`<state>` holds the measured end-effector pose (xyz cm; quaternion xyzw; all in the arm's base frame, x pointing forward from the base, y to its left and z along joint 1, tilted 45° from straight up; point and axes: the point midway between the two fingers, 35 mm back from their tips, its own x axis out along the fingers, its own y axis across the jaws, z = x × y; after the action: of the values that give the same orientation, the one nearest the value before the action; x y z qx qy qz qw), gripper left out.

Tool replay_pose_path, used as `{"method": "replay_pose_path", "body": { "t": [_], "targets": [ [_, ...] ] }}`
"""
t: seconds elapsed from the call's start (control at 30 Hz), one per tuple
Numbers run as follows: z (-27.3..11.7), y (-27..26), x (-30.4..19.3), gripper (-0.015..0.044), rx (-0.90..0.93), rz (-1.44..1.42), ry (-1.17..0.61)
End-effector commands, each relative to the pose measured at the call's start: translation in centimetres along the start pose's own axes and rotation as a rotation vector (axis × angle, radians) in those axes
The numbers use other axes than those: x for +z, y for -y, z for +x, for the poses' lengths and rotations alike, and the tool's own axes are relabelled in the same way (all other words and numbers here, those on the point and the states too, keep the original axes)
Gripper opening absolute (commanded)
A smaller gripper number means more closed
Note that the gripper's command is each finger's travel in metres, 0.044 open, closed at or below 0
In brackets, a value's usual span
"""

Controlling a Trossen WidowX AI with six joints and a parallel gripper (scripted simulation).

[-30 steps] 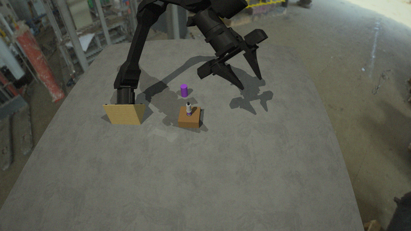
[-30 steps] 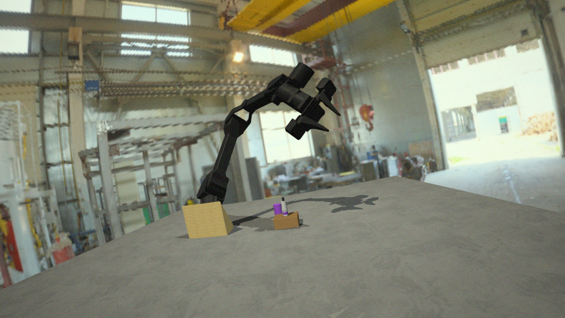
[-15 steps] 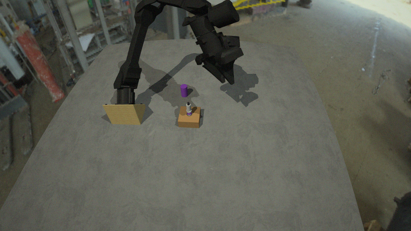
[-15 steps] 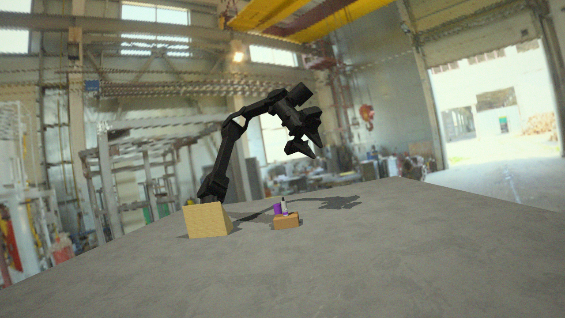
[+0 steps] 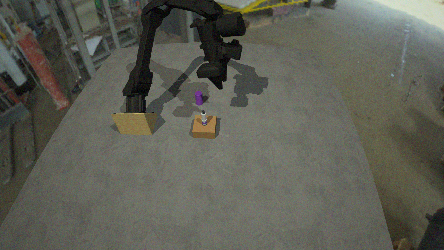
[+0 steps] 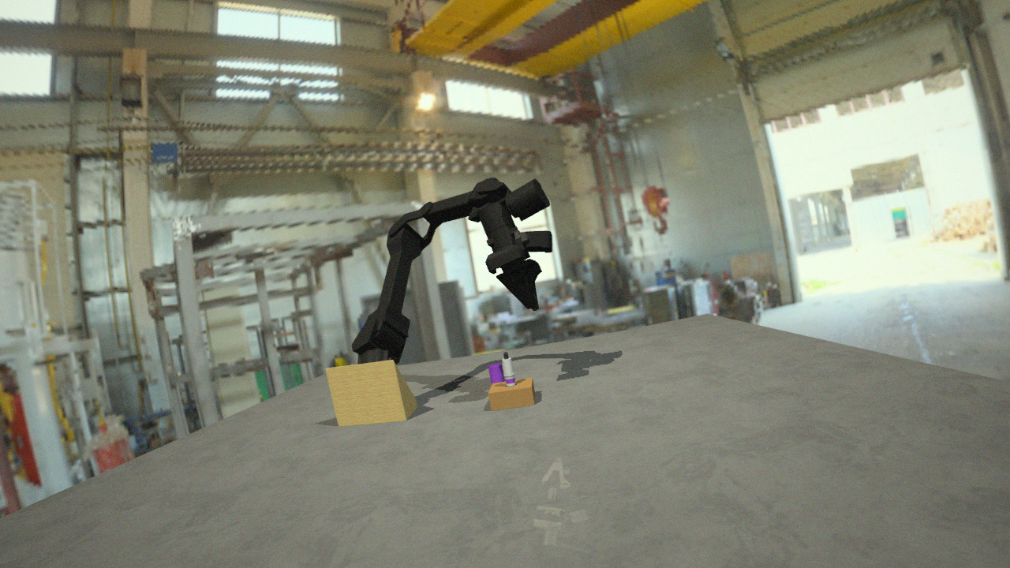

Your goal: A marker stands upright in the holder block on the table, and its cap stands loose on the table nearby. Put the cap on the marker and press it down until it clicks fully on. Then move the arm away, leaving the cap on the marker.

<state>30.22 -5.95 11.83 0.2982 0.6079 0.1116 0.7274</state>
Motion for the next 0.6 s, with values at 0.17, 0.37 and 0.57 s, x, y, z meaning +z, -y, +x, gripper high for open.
{"method": "replay_pose_path", "body": {
  "t": [0.17,0.37,0.57],
  "targets": [
    [0.1,-6.3,-9.3,0.024,0.047,0.8,-0.289],
    [0.1,-6.6,-10.0,0.024,0.041,0.854,-0.311],
    [0.1,-6.4,-10.0,0.024,0.041,0.854,-0.311]
  ]
}}
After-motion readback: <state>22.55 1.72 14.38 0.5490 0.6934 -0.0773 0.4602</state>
